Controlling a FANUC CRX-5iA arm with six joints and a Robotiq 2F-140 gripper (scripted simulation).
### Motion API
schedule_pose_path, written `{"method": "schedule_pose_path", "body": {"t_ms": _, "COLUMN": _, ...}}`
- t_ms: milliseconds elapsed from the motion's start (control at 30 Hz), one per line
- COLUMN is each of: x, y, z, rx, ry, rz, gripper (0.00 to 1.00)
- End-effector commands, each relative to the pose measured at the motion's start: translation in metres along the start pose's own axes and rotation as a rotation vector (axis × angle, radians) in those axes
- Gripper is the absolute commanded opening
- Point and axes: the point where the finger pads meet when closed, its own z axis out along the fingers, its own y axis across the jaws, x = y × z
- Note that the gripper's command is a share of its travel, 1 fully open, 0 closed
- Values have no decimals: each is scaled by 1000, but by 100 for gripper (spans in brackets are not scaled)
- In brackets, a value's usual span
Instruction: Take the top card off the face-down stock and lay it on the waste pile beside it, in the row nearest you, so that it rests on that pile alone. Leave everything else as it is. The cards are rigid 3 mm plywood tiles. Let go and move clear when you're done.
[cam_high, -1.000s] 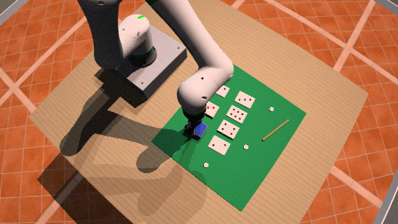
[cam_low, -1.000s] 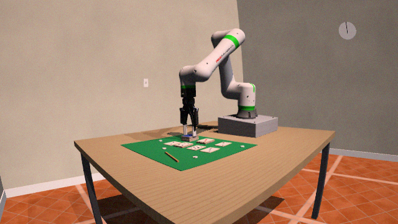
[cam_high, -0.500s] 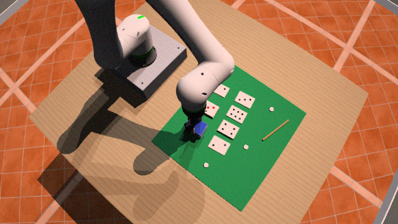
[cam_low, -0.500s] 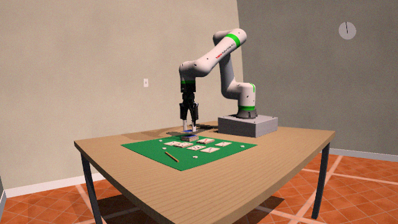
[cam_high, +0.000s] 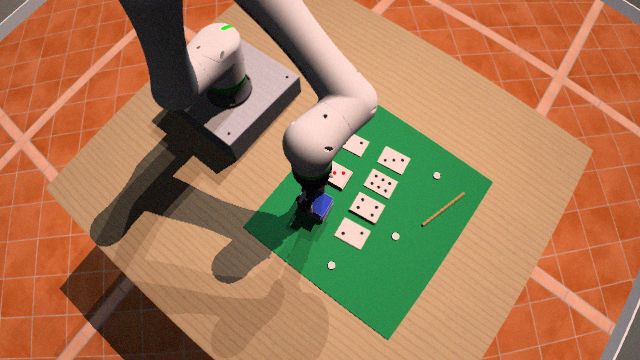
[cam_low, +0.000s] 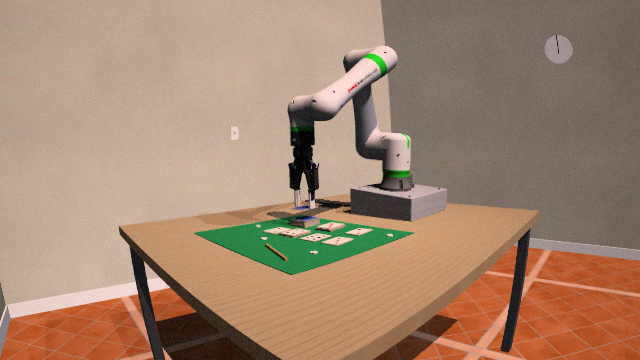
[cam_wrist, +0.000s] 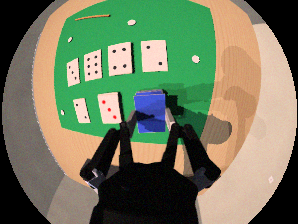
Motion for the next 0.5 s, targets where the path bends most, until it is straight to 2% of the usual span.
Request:
{"method": "schedule_pose_path", "body": {"t_ms": 0, "x": 0, "y": 0, "z": 0, "rx": 0, "ry": 0, "rz": 0, "gripper": 43}}
{"method": "schedule_pose_path", "body": {"t_ms": 233, "x": 0, "y": -6, "z": 0, "rx": 0, "ry": 0, "rz": 2, "gripper": 43}}
{"method": "schedule_pose_path", "body": {"t_ms": 467, "x": 0, "y": -36, "z": 0, "rx": 0, "ry": 0, "rz": 10, "gripper": 43}}
